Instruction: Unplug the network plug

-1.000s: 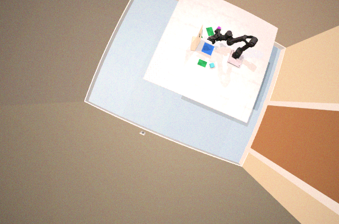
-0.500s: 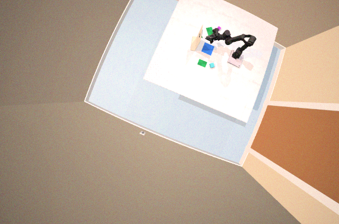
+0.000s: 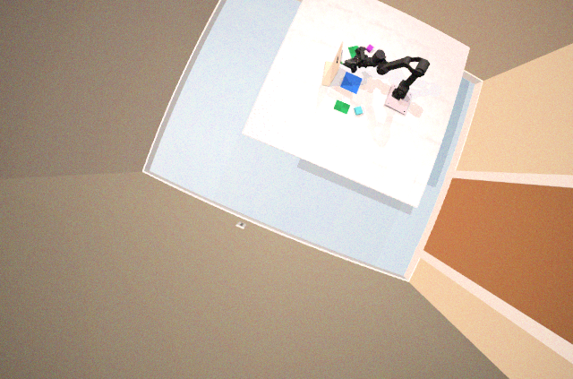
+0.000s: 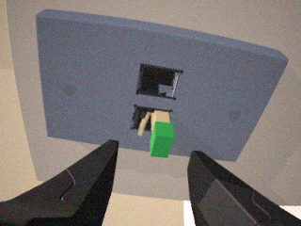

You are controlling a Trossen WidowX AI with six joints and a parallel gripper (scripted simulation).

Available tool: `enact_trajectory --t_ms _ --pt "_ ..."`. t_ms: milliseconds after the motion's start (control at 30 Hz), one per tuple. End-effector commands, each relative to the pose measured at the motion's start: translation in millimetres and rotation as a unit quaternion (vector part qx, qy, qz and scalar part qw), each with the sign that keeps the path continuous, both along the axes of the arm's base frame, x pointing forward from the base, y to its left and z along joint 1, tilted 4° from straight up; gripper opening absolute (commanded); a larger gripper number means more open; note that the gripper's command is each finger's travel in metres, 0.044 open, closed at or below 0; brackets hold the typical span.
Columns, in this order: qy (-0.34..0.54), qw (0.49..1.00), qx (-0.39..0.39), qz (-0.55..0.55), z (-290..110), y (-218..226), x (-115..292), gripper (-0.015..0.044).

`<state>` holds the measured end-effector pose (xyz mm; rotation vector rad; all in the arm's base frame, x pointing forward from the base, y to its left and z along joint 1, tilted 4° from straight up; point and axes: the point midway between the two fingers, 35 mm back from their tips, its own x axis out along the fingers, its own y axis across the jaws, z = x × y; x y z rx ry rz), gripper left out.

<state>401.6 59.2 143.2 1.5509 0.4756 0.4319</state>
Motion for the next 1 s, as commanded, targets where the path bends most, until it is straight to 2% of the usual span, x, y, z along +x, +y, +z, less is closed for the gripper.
enact_trajectory --t_ms 0,267,367,733,967 --pt "0.002 1.0 0.002 -0.001 -1.1 2.4 7.9 0.0156" --pt "0.002 1.0 0.002 -0.001 -1.7 6.4 17.6 0.0156" --pt "0.002 1.0 0.002 -0.001 -1.7 6.4 17.6 0.0077" --pt "0.002 1.0 0.002 -0.001 -1.7 6.4 17.6 0.0004" --pt "0.002 1.0 0.002 -0.001 -1.7 6.1 16.3 0.0"
